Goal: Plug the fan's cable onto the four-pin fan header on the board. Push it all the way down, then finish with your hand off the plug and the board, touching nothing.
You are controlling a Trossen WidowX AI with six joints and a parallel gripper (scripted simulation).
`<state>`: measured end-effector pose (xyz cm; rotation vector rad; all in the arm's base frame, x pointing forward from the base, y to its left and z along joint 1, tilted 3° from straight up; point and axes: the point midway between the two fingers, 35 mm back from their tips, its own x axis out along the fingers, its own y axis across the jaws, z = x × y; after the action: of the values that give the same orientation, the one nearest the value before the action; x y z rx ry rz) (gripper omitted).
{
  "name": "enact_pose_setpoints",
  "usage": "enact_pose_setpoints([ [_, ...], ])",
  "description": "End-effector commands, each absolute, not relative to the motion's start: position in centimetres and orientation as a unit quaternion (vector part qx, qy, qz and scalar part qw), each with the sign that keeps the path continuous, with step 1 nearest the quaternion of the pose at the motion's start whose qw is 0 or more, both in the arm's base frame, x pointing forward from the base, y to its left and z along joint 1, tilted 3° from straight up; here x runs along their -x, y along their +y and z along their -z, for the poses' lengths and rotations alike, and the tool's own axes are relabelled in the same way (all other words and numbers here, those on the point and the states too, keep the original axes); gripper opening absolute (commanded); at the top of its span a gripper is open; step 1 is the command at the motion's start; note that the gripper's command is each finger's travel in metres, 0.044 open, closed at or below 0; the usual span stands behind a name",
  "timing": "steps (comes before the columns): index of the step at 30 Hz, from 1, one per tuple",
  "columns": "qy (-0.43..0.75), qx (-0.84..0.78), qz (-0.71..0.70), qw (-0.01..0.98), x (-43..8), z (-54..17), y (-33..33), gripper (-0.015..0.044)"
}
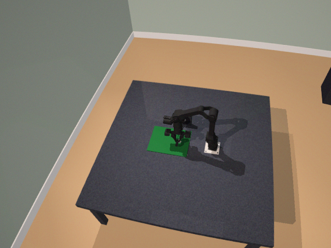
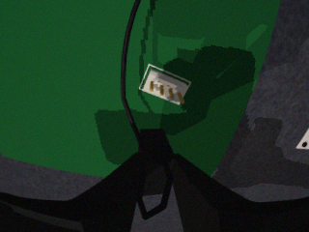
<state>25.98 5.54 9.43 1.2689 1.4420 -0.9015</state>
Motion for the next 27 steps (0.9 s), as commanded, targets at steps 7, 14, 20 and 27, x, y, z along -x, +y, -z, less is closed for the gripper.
enact_pose_setpoints([
  [7, 0.591, -0.523, 0.37, 0.49, -25.9, -12.8, 5.5, 0.0],
  [14, 0.591, -0.523, 0.371, 0.49, -25.6, -15.0, 5.4, 0.0],
  [20, 0.591, -0.523, 0.371, 0.49, -25.2, -16.9, 5.3, 0.0],
  [27, 0.6, -0.497, 0.354, 0.517, -25.8, -17.2, 5.4, 0.0],
])
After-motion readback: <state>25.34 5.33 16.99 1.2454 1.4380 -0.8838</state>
